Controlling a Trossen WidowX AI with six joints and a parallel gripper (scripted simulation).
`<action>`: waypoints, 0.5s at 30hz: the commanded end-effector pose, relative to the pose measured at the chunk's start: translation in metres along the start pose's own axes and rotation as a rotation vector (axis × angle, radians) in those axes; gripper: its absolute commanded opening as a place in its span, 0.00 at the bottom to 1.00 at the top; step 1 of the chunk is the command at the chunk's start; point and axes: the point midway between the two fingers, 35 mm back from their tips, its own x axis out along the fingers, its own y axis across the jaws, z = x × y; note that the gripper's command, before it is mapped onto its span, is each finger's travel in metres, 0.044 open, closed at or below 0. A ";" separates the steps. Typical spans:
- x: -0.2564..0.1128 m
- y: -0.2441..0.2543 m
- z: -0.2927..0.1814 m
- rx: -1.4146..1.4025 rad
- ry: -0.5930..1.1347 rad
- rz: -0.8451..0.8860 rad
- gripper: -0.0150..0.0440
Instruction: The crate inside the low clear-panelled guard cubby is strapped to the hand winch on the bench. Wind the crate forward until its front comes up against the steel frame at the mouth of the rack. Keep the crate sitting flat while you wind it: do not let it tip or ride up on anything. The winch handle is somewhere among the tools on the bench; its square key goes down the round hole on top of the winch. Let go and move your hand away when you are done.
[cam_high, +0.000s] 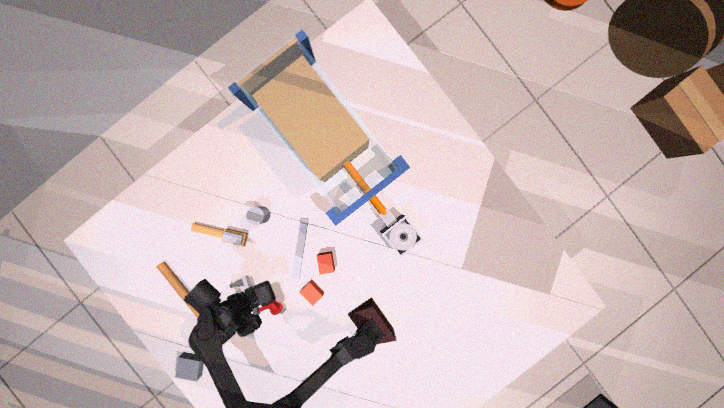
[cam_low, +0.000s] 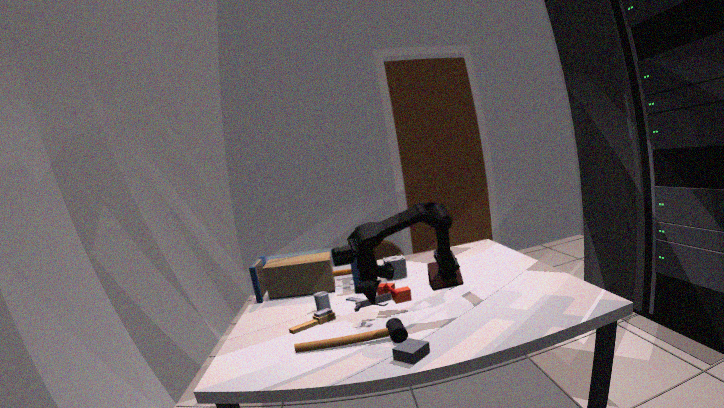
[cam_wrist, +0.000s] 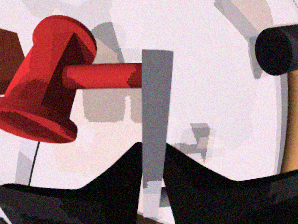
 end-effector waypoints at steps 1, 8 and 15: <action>-0.052 -0.001 0.001 -0.005 0.022 -0.013 0.25; -0.073 0.000 0.006 -0.002 0.021 -0.016 0.25; -0.073 0.000 0.006 -0.002 0.021 -0.016 0.25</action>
